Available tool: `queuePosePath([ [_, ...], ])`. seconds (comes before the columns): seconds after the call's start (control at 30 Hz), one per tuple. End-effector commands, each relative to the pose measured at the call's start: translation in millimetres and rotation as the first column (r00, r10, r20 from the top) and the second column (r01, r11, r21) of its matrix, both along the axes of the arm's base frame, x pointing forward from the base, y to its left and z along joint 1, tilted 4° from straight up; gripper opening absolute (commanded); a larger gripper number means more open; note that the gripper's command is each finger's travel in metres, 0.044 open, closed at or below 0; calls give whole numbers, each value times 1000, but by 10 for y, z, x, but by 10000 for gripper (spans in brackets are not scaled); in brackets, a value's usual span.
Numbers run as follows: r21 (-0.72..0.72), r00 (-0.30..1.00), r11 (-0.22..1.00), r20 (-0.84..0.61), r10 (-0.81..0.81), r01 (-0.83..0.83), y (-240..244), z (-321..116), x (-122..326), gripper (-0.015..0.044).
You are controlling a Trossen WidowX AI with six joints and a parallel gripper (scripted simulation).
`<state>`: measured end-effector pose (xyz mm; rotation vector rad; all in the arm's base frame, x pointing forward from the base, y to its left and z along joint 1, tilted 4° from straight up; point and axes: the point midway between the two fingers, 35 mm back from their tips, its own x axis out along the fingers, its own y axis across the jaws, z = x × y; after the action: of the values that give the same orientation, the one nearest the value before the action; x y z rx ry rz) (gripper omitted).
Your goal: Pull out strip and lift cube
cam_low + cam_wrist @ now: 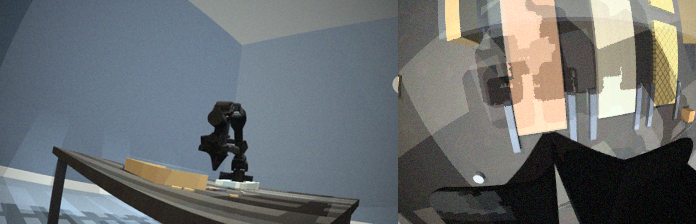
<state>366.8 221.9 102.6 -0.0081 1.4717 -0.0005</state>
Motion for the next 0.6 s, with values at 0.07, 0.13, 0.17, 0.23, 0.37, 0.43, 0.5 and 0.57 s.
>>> queuePosePath([
  [0.07, -3, 1000, 1000, -10, -7, 7, 10, -137, 8, 0],
  [0.13, -3, 1000, 1000, -10, -7, 7, 11, -170, 14, 0],
  [0.17, -3, 1000, 1000, -10, -7, 7, 12, -186, 17, 0],
  [0.23, -3, 1000, 1000, -10, -7, 7, 13, -219, 23, 0],
  [0.37, -3, 1000, 1000, -10, -7, 7, 14, -284, 34, 0],
  [0.43, -3, 1000, 1000, -10, -7, 7, 15, -316, 39, 0],
  [0.5, -3, 1000, 1000, -10, -7, 7, 15, -349, 44, 0],
  [0.57, -4, 1000, 1000, -10, -7, 7, 15, -381, 48, 0],
])
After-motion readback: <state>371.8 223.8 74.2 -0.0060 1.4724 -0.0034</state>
